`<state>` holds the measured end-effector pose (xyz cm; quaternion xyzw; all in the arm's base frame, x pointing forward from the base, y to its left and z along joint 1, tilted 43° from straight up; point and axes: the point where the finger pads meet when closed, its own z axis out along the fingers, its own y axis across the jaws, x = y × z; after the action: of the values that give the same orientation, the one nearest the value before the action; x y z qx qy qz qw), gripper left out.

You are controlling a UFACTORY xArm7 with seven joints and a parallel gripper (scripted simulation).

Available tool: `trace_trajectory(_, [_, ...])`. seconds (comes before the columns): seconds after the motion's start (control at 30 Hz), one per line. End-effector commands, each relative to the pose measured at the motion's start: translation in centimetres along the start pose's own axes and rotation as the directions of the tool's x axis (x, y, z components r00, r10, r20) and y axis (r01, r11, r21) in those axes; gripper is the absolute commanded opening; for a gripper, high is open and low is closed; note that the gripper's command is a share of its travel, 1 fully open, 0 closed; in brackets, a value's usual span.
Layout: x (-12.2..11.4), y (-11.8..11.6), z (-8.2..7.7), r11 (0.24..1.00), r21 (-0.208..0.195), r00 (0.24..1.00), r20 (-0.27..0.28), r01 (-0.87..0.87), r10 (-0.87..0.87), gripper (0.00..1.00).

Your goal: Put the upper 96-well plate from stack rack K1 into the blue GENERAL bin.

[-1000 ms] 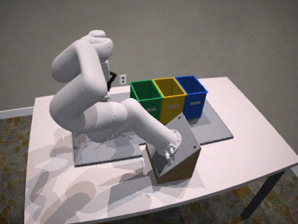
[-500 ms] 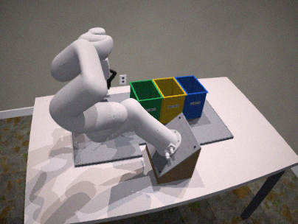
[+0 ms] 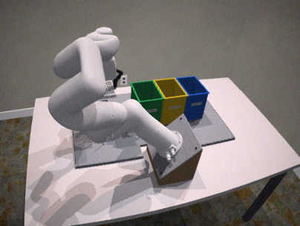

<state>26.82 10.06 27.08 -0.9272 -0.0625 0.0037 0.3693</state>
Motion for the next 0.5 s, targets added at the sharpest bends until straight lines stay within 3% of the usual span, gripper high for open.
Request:
trace_trajectory(0.0, [0.2, 1.6, -0.1, 1.0, 0.0, 1.0, -0.003, 0.001, -0.001, 0.0])
trace_trajectory(0.47, [0.6, 5.6, 0.1, 1.0, 0.0, 1.0, -0.003, 0.001, -0.001, 0.0])
